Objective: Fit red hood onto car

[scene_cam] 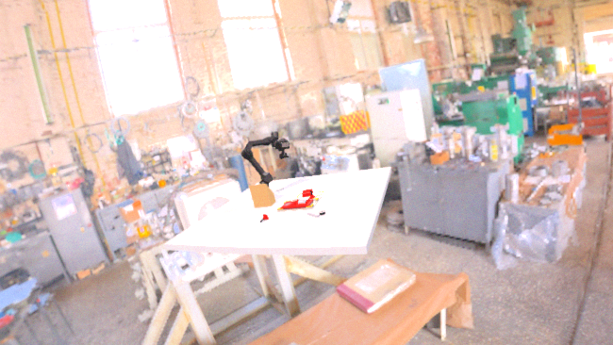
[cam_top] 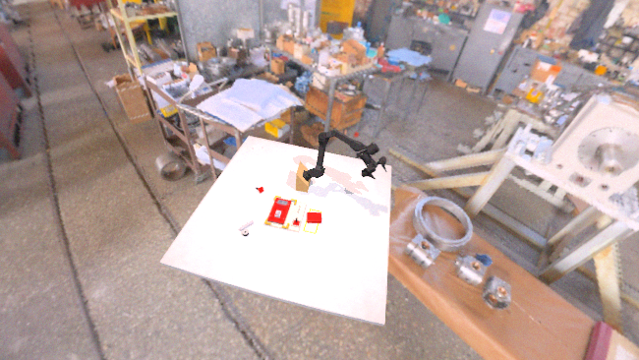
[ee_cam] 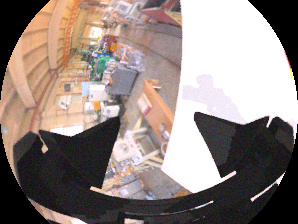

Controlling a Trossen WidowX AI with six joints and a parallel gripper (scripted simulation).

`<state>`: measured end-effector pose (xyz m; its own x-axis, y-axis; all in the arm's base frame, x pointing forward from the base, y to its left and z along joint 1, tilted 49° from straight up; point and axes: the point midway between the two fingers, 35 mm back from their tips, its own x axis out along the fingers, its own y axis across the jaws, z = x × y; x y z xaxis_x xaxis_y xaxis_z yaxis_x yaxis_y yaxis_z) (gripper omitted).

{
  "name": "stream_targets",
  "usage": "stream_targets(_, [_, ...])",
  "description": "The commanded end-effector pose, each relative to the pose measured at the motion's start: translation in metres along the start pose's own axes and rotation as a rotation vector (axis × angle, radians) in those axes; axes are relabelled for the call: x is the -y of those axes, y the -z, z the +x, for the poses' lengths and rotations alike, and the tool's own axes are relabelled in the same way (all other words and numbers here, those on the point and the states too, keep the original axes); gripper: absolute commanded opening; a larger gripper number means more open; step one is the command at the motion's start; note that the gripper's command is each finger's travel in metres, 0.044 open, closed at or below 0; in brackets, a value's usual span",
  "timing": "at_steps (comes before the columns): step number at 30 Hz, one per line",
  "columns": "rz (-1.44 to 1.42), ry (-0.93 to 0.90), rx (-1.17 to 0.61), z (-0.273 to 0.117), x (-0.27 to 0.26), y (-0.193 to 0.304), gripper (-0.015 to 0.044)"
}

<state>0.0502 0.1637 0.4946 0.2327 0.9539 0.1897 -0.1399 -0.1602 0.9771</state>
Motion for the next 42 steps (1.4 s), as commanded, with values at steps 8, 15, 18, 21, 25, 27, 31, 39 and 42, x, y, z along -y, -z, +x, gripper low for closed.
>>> stream_targets(8, [0.068, 0.366, 0.18, 0.044, 0.102, -0.078, 0.044])
stream_targets(15, [0.178, 0.569, 0.247, 0.046, 0.166, -0.125, 0.044])
stream_targets(18, [0.242, 0.648, 0.27, 0.041, 0.194, -0.145, 0.044])
stream_targets(21, [0.296, 0.72, 0.291, 0.031, 0.22, -0.162, 0.044])
stream_targets(25, [0.365, 0.804, 0.314, 0.015, 0.252, -0.182, 0.044])
stream_targets(27, [0.391, 0.829, 0.32, 0.009, 0.262, -0.188, 0.044])
stream_targets(31, [0.478, 0.874, 0.334, -0.005, 0.284, -0.199, 0.044])
stream_targets(39, [0.857, 0.961, 0.382, -0.062, 0.353, -0.224, 0.044])
stream_targets(42, [1.03, 0.956, 0.399, -0.086, 0.375, -0.227, 0.044])
